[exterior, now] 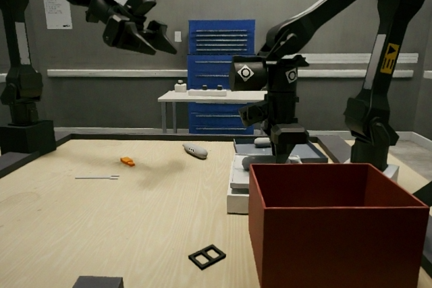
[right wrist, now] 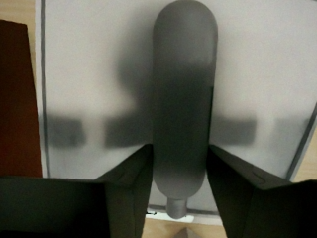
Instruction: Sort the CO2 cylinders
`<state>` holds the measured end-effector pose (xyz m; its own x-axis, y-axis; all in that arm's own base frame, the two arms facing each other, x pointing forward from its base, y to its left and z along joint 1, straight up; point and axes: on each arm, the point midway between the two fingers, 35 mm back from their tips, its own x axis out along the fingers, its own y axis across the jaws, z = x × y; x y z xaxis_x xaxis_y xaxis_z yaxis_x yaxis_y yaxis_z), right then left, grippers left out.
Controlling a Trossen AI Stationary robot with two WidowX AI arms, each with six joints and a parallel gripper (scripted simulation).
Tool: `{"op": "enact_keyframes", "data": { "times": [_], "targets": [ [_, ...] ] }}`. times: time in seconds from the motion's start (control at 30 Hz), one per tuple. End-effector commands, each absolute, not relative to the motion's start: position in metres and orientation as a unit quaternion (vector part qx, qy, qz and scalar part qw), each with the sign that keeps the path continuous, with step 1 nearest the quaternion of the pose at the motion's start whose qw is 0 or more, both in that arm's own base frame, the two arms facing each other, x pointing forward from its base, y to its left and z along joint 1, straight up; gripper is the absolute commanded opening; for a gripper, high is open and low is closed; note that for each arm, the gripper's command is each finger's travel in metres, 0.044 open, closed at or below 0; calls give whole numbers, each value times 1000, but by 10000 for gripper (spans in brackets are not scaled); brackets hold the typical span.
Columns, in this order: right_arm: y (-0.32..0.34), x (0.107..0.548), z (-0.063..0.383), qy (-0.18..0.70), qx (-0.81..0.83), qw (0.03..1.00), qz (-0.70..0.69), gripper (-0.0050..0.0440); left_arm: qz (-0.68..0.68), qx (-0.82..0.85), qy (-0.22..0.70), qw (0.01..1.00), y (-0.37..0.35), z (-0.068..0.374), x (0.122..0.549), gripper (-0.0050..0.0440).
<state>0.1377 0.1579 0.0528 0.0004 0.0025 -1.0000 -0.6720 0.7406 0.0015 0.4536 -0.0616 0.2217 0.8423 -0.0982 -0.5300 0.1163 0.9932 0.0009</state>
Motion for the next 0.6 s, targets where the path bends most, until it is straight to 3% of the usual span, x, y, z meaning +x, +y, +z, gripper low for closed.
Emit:
{"op": "enact_keyframes", "data": {
  "times": [0.0, 0.1, 0.23, 0.57],
  "targets": [
    [161, 140, 56, 653, -251, 666, 258, 123, -56, 15, 263, 963, -62, 232, 454, 440],
    [161, 140, 56, 653, -251, 666, 258, 103, -56, 15, 263, 963, -62, 232, 454, 440],
    [163, 142, 67, 648, -248, 672, 260, 7, -56, 15, 263, 963, -62, 232, 454, 440],
    [162, 140, 112, 648, -248, 672, 260, -3, -56, 15, 263, 963, -62, 232, 454, 440]
  ]
}}
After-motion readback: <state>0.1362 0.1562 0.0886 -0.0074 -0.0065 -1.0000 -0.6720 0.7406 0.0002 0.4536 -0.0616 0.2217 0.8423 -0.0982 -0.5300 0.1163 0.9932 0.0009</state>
